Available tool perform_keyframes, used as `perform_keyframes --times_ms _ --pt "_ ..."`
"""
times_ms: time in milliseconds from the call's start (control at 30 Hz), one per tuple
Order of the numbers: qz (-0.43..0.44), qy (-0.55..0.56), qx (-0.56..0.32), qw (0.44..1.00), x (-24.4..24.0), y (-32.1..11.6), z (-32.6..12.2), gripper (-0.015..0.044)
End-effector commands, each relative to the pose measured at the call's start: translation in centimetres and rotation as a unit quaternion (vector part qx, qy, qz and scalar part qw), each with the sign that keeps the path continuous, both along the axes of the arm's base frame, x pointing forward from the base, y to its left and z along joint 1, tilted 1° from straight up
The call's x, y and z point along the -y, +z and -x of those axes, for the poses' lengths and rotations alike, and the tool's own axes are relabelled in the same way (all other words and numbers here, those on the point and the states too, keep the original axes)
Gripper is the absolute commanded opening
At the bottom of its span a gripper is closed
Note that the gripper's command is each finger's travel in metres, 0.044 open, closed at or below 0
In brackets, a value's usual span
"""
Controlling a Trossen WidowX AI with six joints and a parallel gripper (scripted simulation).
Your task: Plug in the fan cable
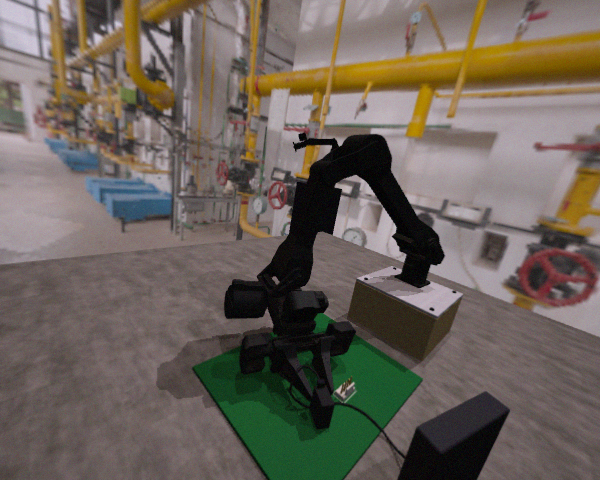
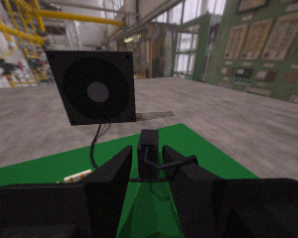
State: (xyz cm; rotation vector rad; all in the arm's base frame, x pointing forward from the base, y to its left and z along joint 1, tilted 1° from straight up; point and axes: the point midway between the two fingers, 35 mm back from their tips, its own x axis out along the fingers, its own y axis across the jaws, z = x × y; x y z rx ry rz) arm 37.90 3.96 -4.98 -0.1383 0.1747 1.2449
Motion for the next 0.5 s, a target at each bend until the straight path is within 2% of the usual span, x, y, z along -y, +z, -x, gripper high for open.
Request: perform_keyframes --times_ms 0,467 --pt "0.004 -0.002 0.001 1.000 0.5 0.0 0.0 0.0140" --pt "0.017 -0.006 -0.003 1.000 3.3 0.9 0.7 0.0140"
